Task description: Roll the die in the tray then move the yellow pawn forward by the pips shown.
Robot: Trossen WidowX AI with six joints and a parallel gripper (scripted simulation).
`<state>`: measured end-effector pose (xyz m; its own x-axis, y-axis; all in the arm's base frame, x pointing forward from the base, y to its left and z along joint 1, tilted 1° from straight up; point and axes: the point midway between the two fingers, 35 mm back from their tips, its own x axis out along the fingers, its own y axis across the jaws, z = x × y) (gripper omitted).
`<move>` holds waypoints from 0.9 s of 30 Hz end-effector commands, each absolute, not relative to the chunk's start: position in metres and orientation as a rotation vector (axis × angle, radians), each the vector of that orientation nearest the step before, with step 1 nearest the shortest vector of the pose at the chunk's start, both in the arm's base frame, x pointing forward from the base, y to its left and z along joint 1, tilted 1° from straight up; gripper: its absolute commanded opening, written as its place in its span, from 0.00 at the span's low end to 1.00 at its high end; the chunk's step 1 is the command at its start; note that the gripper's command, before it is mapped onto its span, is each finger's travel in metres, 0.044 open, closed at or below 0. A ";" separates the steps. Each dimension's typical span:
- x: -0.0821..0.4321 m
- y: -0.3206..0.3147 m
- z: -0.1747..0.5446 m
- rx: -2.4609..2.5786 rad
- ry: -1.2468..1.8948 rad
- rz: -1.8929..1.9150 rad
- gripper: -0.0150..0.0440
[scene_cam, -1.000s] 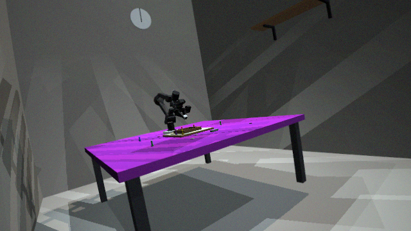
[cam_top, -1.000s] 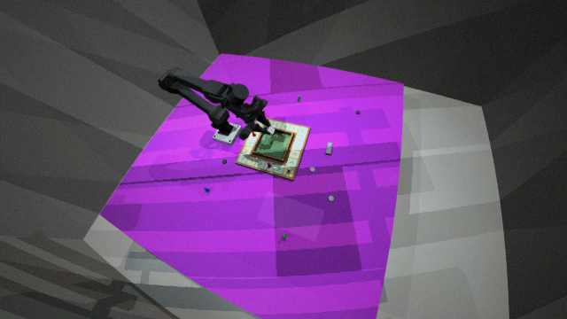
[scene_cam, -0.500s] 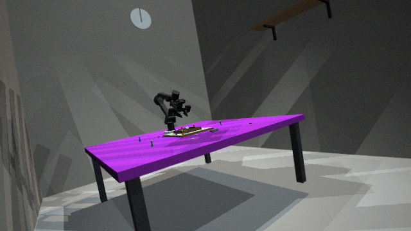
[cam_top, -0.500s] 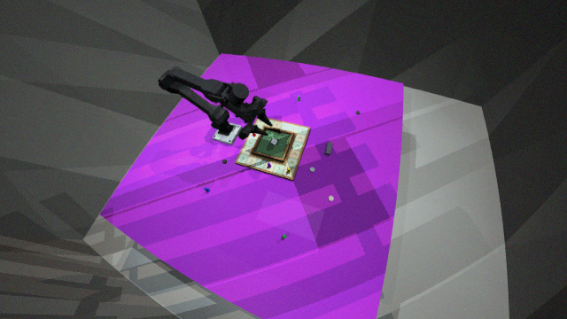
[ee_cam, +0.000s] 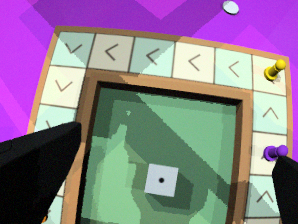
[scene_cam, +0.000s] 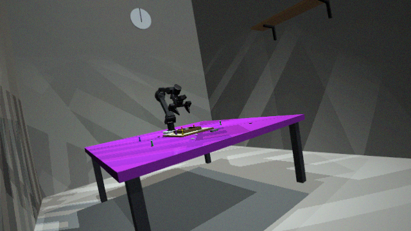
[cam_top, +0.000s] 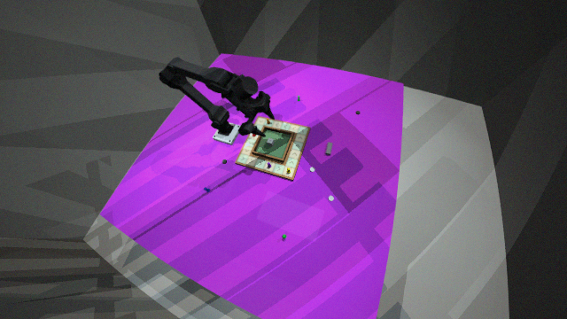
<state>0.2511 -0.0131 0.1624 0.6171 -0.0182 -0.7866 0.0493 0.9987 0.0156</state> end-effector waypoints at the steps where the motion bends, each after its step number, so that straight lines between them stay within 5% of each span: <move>1: 0.258 -0.013 0.152 0.036 1.131 -0.032 1.00; 9: 0.268 -0.013 0.130 0.041 1.518 -0.026 1.00; 14: 0.267 -0.012 0.132 0.049 1.447 -0.028 1.00; 23: 0.345 -0.076 0.127 -0.239 1.481 0.219 0.60; 27: 0.375 -0.113 0.114 -0.358 1.485 0.336 0.59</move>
